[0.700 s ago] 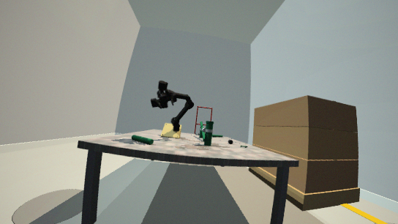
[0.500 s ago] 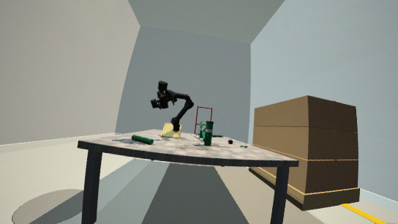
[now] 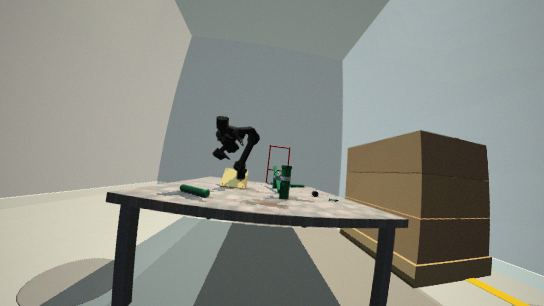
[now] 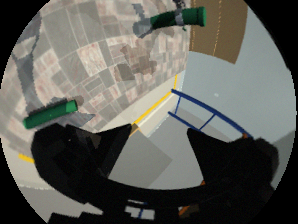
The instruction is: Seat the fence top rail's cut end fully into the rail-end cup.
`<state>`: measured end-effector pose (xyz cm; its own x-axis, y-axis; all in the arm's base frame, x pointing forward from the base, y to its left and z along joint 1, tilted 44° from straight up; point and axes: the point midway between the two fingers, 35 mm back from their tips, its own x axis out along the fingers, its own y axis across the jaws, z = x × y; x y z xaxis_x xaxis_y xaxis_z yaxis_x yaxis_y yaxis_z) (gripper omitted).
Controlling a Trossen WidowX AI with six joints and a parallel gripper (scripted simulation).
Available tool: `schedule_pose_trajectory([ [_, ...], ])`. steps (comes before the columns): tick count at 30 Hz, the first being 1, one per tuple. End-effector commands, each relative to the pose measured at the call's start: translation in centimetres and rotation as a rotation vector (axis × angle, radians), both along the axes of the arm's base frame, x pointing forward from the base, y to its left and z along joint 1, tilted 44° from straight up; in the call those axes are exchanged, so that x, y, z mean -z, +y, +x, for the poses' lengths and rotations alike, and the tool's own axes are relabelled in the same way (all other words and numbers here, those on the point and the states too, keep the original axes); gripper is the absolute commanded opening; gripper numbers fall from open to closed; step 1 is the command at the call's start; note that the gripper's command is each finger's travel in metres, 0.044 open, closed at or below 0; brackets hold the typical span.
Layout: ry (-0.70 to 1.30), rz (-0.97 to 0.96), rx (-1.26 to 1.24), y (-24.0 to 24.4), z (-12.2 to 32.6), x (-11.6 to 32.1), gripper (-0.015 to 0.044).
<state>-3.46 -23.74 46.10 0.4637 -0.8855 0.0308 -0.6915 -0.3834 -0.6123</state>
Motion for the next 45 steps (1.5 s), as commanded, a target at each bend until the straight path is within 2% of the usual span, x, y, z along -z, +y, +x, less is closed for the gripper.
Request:
schedule_pose_trajectory([
  [1,-0.122,0.068,-0.034,-1.1,1.2,0.1,0.044],
  [10,-0.386,0.252,-0.119,-3.3,5.0,0.8,0.044],
  [25,-0.805,0.677,-0.226,-5.0,14.2,2.8,0.044],
  [35,-1.018,0.987,-0.235,-3.9,21.0,4.6,0.044],
  [45,-1.178,1.294,-0.184,-0.7,27.7,6.6,0.044],
])
